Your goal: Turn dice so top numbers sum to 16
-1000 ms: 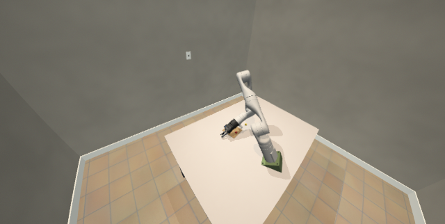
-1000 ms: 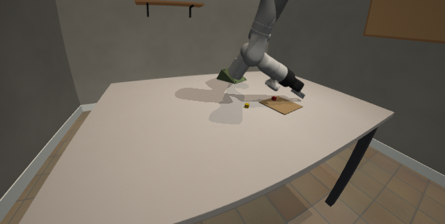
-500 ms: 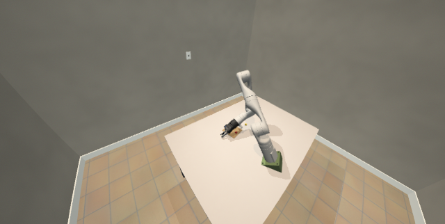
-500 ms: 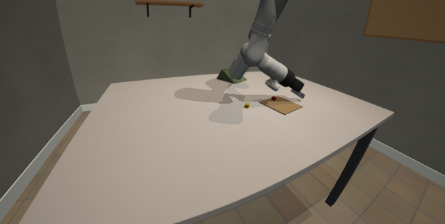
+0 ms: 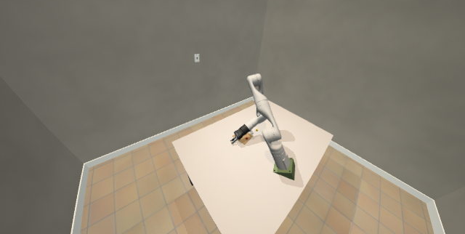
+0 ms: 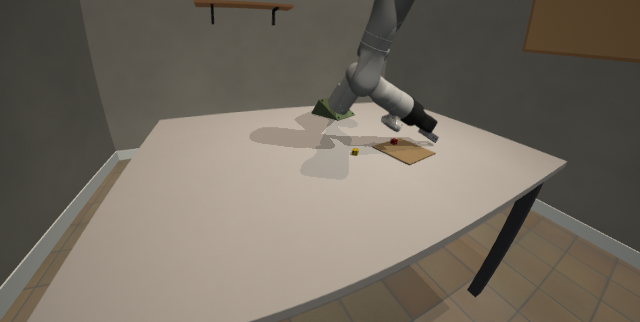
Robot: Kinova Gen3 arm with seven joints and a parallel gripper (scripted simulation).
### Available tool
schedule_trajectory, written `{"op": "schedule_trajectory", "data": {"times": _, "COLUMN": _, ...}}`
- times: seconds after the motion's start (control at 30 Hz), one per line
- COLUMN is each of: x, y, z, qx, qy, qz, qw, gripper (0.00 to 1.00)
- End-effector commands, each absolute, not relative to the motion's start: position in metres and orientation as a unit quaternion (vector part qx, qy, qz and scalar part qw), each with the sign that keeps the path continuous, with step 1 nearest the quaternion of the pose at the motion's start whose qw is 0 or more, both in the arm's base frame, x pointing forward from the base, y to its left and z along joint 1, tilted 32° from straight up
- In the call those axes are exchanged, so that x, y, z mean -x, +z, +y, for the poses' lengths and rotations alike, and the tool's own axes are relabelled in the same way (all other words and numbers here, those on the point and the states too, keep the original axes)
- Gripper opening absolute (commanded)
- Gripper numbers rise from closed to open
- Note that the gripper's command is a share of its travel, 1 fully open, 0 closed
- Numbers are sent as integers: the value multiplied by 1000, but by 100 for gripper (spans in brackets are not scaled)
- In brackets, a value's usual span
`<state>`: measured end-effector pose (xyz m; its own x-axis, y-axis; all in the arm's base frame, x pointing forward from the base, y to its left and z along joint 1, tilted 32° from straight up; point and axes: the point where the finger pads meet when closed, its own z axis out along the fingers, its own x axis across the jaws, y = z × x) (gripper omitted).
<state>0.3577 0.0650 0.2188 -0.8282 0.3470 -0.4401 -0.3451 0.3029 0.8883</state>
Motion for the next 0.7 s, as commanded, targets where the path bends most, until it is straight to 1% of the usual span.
{"op": "schedule_trajectory", "data": {"times": 0.0, "x": -358, "y": 218, "z": 66, "qx": -1, "qy": 591, "qz": 752, "qw": 293, "gripper": 34}}
{"op": "schedule_trajectory", "data": {"times": 0.67, "x": -362, "y": 211, "z": 67, "qx": -1, "qy": 591, "qz": 752, "qw": 293, "gripper": 34}}
